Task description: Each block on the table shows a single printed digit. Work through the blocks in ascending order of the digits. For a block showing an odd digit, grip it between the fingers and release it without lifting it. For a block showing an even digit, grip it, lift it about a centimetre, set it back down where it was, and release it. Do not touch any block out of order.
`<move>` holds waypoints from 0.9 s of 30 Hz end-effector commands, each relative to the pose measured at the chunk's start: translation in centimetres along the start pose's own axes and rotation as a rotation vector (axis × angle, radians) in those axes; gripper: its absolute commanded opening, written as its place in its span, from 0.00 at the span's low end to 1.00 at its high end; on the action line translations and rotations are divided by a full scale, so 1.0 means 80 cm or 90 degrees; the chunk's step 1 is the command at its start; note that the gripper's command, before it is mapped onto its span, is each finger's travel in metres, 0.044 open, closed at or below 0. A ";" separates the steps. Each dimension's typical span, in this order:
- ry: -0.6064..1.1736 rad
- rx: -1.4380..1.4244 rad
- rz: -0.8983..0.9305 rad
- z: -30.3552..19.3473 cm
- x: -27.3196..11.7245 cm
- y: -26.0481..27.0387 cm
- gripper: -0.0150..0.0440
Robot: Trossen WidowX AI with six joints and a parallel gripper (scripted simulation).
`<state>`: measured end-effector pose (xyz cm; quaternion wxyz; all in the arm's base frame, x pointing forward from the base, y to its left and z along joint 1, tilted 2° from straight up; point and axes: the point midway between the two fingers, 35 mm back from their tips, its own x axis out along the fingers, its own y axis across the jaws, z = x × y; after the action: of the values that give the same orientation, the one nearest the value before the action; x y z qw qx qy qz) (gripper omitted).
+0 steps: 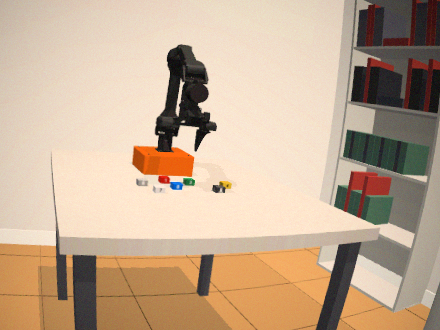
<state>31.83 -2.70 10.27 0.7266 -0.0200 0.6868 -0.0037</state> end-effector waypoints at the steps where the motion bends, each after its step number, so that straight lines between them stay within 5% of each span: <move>1: 0.000 -0.008 0.003 -0.002 0.001 -0.002 0.93; 15: 0.000 -0.008 0.003 -0.001 0.001 -0.004 0.93; 27: -0.002 -0.008 -0.002 0.064 -0.001 -0.100 0.93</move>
<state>36.68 -10.23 11.05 0.7304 -0.0211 0.6826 -0.0093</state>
